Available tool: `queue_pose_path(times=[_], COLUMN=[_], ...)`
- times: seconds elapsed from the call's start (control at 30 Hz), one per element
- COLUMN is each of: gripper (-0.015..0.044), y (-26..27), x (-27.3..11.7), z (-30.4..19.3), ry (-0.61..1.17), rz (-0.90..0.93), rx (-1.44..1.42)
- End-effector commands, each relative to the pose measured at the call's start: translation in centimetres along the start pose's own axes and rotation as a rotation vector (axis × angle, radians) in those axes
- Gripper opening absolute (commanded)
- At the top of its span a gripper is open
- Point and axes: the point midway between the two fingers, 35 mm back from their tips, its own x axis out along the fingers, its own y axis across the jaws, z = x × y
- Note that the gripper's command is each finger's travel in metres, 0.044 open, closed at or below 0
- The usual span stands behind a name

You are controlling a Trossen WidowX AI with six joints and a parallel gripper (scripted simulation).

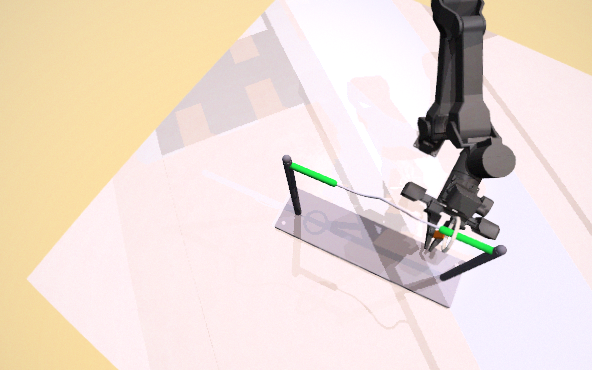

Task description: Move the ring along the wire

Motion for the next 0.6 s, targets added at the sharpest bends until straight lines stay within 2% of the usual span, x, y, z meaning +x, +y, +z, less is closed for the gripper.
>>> queue_pose_path(times=[0.0,0.57], gripper=[-0.0150,-0.0150], y=[0.00,0.03], x=[0.23,0.38], z=[-0.85,-1.39], ry=[0.006,0.006], rz=[-0.005,-0.005], rx=[-0.002,-0.002])
